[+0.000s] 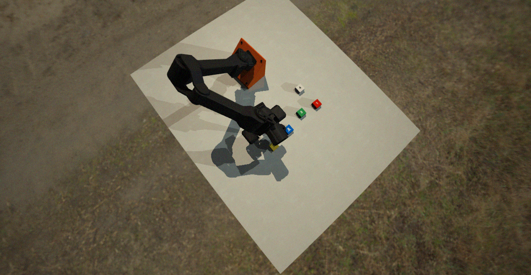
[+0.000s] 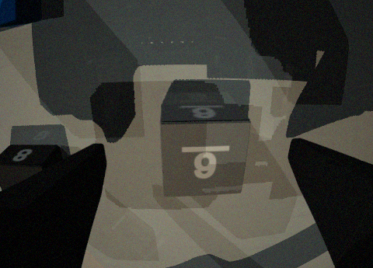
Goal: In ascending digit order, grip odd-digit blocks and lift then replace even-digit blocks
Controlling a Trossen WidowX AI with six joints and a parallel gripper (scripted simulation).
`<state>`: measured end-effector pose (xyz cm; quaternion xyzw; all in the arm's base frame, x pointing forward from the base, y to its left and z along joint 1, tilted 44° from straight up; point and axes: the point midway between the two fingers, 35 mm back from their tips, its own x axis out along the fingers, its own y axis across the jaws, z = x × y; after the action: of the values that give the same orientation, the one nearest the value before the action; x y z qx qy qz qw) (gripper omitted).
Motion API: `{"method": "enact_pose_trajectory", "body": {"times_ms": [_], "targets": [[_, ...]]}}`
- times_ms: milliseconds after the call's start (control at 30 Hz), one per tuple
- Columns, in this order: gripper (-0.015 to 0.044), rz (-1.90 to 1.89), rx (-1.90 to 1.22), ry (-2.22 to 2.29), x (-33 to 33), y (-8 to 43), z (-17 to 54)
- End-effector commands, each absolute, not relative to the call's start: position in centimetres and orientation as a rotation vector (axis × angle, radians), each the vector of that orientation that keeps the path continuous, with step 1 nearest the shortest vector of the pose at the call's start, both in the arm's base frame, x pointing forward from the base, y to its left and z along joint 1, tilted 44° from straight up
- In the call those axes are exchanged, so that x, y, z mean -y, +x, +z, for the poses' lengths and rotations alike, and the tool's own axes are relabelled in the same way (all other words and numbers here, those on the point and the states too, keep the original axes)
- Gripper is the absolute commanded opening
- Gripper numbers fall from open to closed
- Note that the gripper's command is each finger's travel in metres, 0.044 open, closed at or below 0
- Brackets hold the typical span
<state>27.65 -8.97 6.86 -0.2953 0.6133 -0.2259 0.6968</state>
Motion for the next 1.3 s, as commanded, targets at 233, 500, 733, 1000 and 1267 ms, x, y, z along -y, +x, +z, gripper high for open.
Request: {"method": "enact_pose_trajectory", "body": {"times_ms": [233,500,733,1000,1267], "targets": [[0.0400,-0.497,-1.375,-0.662,6.5,27.0,9.3],[0.0190,-0.494,-1.377,-0.660,1.0,25.9,15.1],[0.0120,-0.494,-1.377,-0.660,1.0,25.9,15.1],[0.0120,-0.494,-1.376,-0.659,0.9,27.3,15.6],[0.0120,-0.496,-1.372,-0.658,1.1,34.6,17.1]]}}
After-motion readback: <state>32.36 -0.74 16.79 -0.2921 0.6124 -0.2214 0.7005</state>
